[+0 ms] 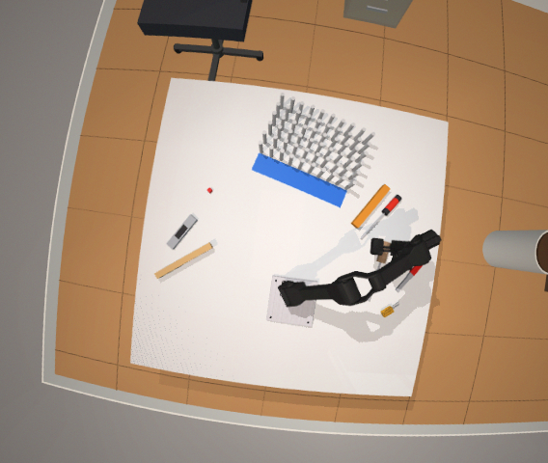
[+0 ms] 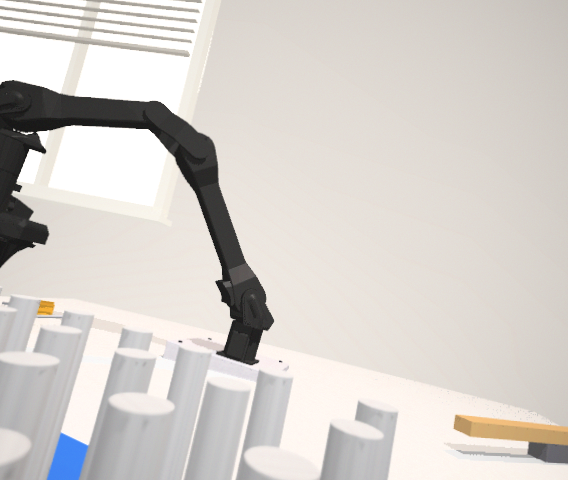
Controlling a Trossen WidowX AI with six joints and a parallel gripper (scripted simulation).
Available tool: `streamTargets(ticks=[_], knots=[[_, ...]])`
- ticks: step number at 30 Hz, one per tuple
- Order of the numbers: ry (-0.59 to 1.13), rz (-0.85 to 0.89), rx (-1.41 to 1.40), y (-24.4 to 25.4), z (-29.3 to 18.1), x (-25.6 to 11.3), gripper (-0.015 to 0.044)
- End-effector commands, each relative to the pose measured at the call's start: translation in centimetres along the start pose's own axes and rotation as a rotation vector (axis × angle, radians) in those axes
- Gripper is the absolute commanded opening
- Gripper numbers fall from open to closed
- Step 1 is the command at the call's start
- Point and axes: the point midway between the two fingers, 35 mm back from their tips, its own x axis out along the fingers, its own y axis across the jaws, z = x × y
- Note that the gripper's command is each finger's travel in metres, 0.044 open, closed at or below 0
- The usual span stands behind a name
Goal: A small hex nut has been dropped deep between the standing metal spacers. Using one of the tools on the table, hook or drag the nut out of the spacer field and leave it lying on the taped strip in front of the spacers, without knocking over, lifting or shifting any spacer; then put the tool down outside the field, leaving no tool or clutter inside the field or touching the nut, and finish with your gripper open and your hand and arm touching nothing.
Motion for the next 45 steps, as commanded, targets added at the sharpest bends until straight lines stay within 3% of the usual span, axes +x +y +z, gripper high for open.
streamTargets(ticks=[1,20,26,45], knots=[[-0.026,-0.073,0.213,0.8,2.7,0.2,0.0440],[-0.026,-0.072,0.213,1.8,2.4,0.3,0.0440],[-0.026,-0.072,0.213,1.8,2.4,0.3,0.0282],[-0.026,-0.072,0.213,1.8,2.4,1.7,0.0280]])
